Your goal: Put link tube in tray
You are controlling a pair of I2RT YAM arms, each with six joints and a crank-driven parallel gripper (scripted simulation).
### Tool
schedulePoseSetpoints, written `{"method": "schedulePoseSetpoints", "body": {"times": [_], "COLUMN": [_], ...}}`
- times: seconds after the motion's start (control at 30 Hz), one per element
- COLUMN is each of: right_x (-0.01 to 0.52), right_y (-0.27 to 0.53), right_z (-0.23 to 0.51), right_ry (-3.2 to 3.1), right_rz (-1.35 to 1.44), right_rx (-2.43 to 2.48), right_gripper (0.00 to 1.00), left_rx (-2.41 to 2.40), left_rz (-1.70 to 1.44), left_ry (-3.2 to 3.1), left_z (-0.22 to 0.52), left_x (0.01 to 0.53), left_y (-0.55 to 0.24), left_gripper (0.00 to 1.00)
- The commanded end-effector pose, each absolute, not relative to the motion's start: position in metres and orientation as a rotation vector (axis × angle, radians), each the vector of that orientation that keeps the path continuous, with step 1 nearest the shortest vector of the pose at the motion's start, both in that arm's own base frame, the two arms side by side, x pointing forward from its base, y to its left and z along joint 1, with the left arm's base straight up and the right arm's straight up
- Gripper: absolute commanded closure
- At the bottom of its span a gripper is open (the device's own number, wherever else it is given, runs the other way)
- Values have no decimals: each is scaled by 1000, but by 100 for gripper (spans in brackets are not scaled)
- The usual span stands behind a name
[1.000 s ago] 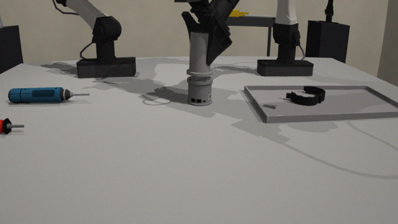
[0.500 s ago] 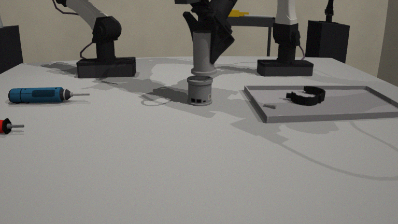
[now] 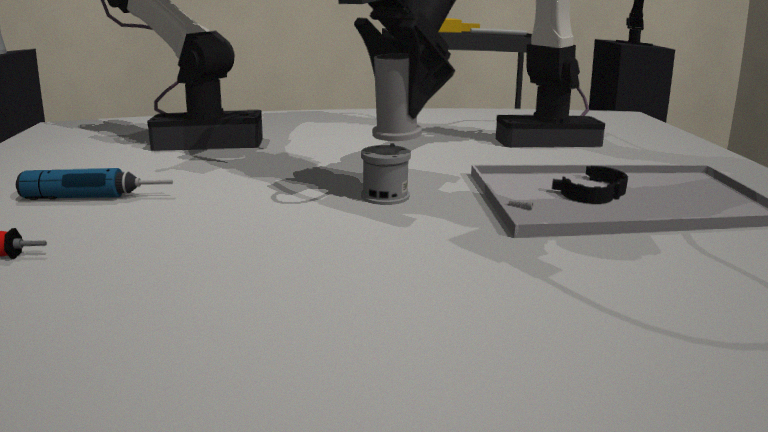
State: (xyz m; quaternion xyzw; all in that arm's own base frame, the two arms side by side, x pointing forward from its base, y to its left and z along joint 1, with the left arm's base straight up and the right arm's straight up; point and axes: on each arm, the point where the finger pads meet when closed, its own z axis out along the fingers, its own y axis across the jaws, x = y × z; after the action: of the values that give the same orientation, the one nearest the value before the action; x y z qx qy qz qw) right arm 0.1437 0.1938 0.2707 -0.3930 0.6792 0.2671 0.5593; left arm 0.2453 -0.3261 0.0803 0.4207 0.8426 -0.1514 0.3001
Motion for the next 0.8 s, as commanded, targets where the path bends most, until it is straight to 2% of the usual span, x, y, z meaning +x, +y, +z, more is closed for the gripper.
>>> {"method": "schedulePoseSetpoints", "body": {"times": [0.0,0.33,0.77], "right_x": [144,144,151], "right_y": [195,195,206], "right_z": [274,274,296], "right_ry": [1593,1593,1533], "right_rz": [636,636,661], "right_rx": [-921,-921,-880], "right_gripper": [0,0,0], "left_rx": [1058,1078,1164], "left_rz": [-453,-463,-490], "left_ry": [2121,2119,2081], "left_z": [151,194,166], "left_x": [256,253,257], "left_y": [-341,-333,-257], "left_gripper": [50,50,50]}}
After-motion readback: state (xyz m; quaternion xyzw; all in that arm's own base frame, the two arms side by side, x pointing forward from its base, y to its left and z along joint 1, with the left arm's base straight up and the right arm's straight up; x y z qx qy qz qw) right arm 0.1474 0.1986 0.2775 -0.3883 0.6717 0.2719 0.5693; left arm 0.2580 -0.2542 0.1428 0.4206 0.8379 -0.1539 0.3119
